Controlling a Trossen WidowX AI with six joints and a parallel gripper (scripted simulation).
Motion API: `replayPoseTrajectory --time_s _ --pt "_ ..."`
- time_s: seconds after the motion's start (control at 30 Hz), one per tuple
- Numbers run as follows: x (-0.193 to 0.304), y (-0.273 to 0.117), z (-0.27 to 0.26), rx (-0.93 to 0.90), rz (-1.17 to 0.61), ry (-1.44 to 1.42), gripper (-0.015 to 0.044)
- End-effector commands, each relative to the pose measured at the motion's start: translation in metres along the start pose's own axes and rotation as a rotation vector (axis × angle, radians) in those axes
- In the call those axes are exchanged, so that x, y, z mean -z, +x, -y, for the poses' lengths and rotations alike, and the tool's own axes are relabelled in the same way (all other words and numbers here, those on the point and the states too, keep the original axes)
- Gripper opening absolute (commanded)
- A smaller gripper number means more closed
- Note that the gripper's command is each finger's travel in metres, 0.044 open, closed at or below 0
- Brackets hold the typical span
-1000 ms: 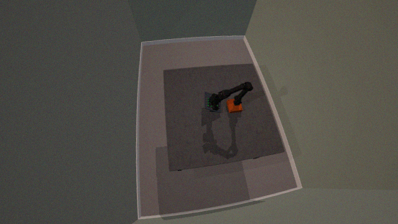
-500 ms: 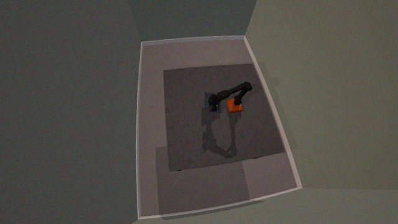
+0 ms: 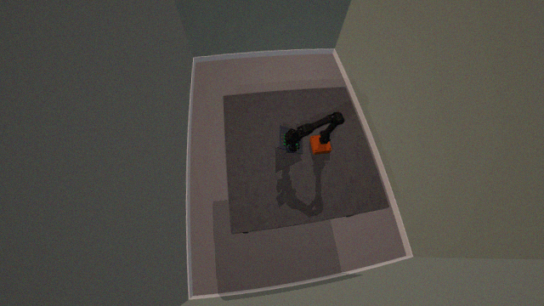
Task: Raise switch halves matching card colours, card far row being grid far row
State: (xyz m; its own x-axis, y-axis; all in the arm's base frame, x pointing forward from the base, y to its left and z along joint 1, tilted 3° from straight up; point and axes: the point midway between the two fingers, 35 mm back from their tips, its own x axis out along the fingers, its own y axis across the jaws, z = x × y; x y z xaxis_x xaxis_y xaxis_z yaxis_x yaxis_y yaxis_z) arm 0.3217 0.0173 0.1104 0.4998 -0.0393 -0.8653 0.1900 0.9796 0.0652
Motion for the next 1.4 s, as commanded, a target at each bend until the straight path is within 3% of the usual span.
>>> replayPoseTrajectory --time_s 0.0,1.37 --pt "0.002 0.0014 0.0006 0.002 -0.005 -0.002 0.0" --pt "0.0022 0.0055 0.0006 0.002 -0.005 -0.002 0.0"
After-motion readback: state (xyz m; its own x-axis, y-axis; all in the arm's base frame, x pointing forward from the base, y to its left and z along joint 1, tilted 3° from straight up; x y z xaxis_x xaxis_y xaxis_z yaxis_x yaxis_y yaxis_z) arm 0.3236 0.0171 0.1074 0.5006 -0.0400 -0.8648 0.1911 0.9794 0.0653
